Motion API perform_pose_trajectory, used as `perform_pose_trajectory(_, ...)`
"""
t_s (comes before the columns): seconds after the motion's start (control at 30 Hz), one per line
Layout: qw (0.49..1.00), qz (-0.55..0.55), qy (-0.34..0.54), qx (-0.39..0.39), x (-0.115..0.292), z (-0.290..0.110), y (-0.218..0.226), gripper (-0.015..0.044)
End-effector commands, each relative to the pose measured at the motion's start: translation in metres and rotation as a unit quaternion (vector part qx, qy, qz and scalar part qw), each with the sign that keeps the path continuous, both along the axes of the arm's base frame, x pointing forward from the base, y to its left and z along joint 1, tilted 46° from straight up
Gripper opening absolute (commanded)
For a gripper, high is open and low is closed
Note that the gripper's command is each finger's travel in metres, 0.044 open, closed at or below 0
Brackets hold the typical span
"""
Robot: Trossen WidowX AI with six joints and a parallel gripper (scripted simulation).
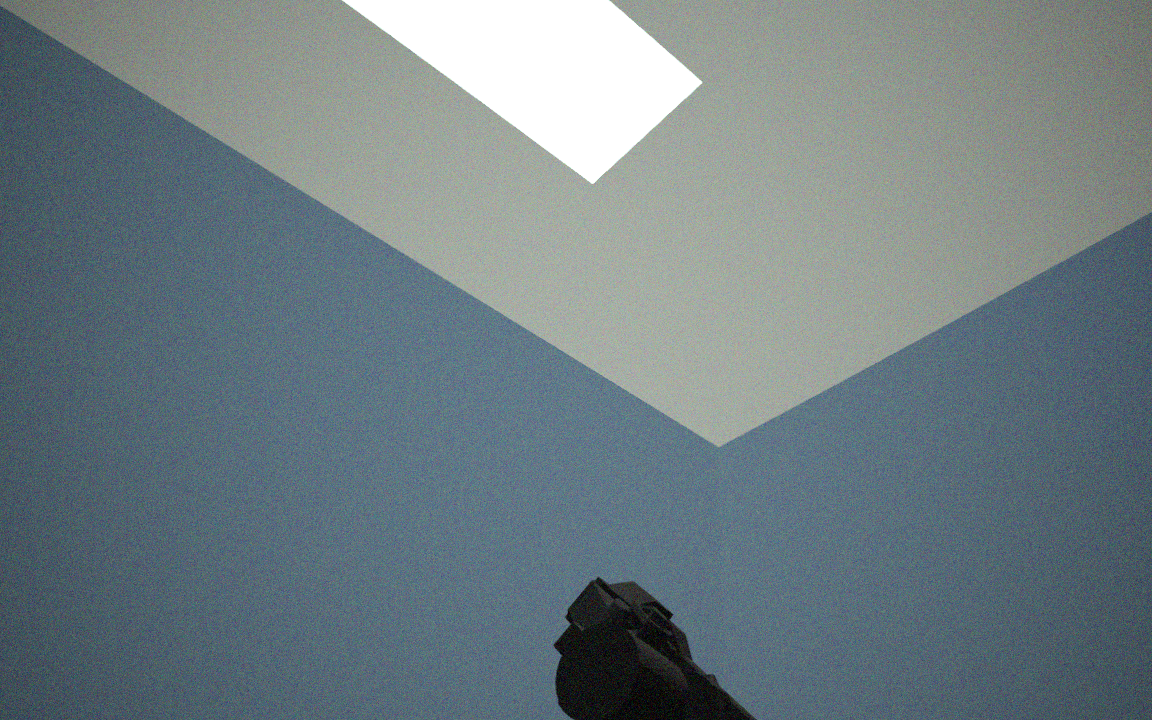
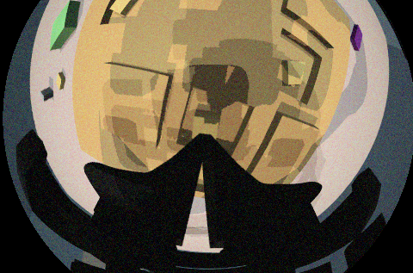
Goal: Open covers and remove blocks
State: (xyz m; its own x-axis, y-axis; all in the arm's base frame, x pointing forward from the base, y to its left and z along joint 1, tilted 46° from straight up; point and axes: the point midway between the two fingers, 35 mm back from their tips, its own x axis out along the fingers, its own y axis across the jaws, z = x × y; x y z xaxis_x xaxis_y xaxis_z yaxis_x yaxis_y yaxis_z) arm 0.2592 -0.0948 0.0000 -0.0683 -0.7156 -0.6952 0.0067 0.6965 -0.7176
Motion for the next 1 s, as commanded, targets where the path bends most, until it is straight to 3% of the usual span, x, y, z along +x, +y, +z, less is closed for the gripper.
perform_pose_trajectory(0.0, 1.000, 0.002, 0.001, -0.002, 0.000, -0.003, -0.003, 0.0000)
perform_pose_trajectory(0.77, 1.000, 0.003, 0.001, -0.002, 0.004, -0.007, -0.017, 0.0000)
perform_pose_trajectory(0.97, 0.988, -0.106, -0.111, -0.013, 0.004, -0.007, -0.017, 0.0000)
